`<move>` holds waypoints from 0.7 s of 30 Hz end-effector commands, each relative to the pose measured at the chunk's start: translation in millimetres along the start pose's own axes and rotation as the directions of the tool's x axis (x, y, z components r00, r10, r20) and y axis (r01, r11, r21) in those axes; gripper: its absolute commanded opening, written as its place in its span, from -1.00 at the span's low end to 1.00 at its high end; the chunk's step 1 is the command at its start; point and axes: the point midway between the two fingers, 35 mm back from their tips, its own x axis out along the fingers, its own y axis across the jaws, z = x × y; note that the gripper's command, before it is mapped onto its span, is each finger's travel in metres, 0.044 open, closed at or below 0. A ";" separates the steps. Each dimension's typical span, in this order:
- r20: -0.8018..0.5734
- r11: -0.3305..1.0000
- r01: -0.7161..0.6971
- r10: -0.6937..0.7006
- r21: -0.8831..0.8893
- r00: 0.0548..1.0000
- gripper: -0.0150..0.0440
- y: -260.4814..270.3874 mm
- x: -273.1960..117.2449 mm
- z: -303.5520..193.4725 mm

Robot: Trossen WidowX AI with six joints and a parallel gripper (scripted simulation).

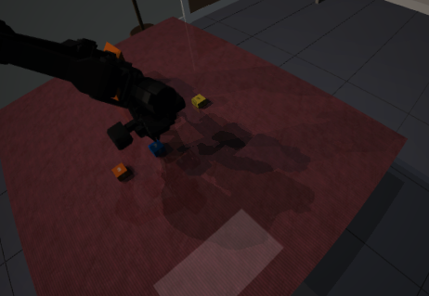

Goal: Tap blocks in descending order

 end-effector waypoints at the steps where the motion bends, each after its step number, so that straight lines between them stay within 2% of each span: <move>1: -0.008 1.000 0.005 -0.005 -0.004 1.000 -0.42 -0.9 8.4 -2.2; 13: -0.008 1.000 0.006 -0.006 -0.005 1.000 -0.42 -1.3 26.2 -2.8; 19: -0.008 1.000 0.006 -0.006 -0.005 1.000 -0.42 -1.4 26.5 -2.8; 21: -0.003 1.000 0.003 -0.003 -0.002 1.000 -0.42 -0.4 14.9 -0.9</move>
